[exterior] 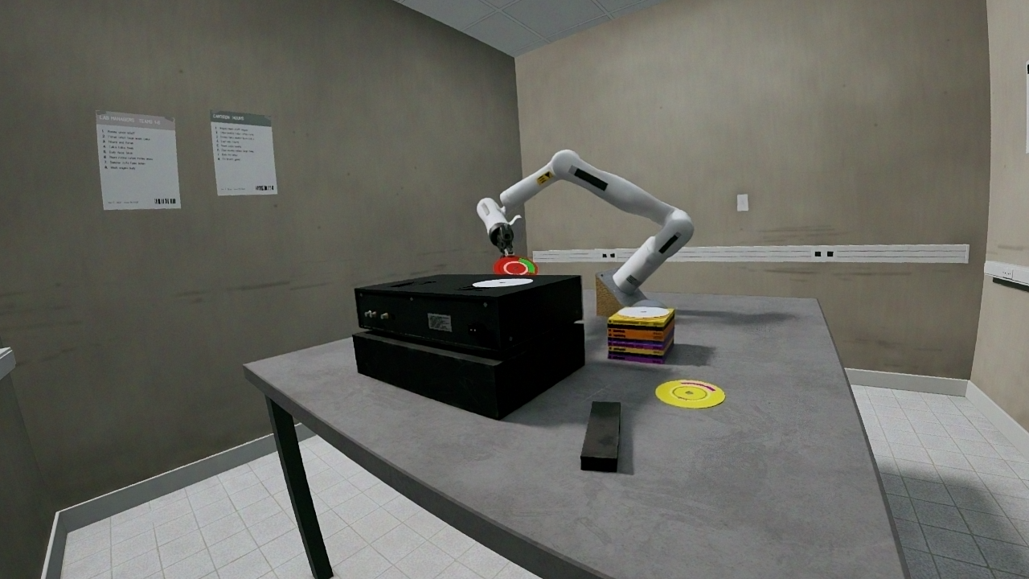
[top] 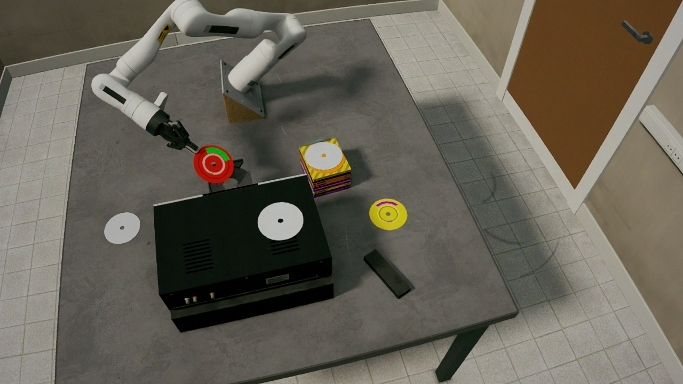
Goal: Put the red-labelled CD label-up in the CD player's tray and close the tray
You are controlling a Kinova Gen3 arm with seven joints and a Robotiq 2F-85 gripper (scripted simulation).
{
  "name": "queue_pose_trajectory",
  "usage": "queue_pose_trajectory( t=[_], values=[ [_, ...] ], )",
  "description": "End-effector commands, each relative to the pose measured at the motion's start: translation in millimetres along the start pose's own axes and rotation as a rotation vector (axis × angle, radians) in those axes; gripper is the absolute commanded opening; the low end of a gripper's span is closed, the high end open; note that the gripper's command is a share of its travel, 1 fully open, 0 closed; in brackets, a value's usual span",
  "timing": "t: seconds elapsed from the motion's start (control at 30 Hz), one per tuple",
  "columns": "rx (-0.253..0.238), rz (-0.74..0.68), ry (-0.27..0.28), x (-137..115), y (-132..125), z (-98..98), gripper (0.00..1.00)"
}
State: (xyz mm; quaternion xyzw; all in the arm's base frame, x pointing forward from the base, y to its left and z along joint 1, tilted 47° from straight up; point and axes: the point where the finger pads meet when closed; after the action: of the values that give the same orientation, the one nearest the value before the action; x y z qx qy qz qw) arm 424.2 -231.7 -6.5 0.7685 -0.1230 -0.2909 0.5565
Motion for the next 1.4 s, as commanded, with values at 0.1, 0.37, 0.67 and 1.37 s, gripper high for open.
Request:
queue_pose_trajectory(
  t=[0.1,0.37,0.67,1.37],
  values=[
    [0.000,0.002,-0.001,0.3,1.1,0.5,0.11],
    [0.000,0.002,-0.001,0.3,1.1,0.5,0.11],
    [0.000,0.002,-0.001,0.3,1.1,0.5,0.11],
    [0.000,0.002,-0.001,0.8,2.3,-23.8,0.11]
  ],
)
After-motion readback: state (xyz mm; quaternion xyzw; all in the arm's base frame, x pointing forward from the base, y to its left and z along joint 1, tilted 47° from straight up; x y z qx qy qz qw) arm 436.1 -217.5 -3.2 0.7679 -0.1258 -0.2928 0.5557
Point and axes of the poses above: the point where the finger pads meet when closed, its own z axis back along the fingers, its own y axis across the jaws, x = y × z, and after that the axes turned 8 degrees about z, right-handed
